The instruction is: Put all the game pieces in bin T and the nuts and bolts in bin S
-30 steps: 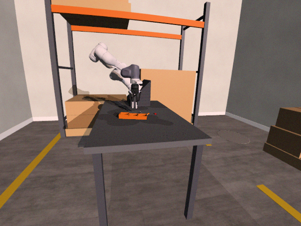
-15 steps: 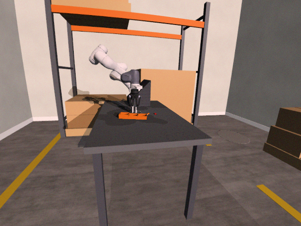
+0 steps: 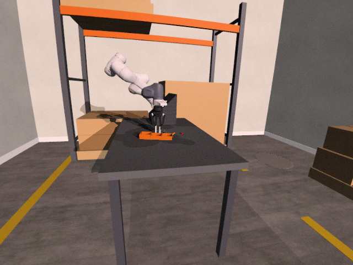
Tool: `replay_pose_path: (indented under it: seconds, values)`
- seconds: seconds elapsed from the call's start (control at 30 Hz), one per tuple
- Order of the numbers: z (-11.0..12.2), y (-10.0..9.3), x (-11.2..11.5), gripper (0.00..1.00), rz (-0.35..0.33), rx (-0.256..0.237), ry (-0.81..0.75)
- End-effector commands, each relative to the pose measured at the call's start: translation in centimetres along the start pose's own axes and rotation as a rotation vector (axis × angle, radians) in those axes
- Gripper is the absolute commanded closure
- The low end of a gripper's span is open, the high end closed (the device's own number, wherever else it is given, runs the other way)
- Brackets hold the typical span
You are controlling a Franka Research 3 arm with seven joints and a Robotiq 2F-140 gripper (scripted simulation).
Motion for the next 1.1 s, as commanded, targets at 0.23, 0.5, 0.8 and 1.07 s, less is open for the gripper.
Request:
replay_pose_path:
  seconds: [0.23, 0.5, 0.8, 1.07]
  values:
    - [0.05, 0.17, -0.11, 0.81, 0.003, -0.003, 0.014]
    - [0.07, 0.17, -0.08, 0.93, 0.003, -0.003, 0.014]
    - [0.07, 0.17, -0.08, 0.93, 0.003, -0.003, 0.014]
    - [0.07, 0.17, -0.08, 0.93, 0.003, -0.003, 0.014]
Point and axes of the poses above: the point where the finger pads meet when closed, its own y axis out along the fingers, its own z axis across the jaws, x = y × z, the point moved 9 cm from there along -y, back along the fingers, and after that the axes turned 10 degrees about -y, right-handed, at the moved point
